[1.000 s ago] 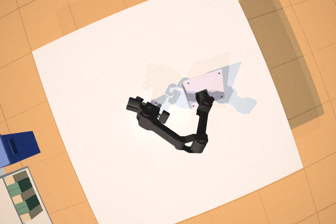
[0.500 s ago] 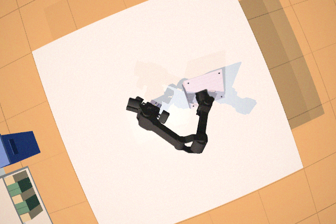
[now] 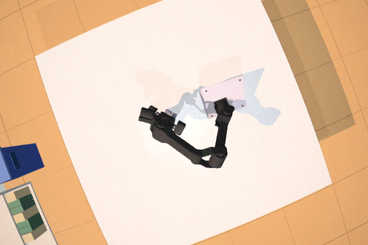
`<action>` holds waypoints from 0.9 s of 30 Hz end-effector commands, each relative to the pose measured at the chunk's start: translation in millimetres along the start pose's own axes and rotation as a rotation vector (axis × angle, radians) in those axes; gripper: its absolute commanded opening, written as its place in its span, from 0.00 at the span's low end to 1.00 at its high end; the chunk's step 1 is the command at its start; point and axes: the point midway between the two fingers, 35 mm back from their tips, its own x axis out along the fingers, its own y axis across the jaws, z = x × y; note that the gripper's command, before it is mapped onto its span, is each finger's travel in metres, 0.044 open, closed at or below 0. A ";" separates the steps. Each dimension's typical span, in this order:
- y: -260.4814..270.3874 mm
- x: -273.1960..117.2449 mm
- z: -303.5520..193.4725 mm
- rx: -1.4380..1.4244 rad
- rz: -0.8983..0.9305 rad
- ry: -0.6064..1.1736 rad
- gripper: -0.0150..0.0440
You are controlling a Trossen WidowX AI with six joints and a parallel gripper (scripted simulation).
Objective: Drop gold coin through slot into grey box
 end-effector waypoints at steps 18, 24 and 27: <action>0.0 5.3 -0.1 0.000 0.000 0.000 0.48; 0.0 5.3 -0.1 0.000 0.000 0.000 0.53; 0.0 5.3 -0.1 0.000 0.000 0.000 0.53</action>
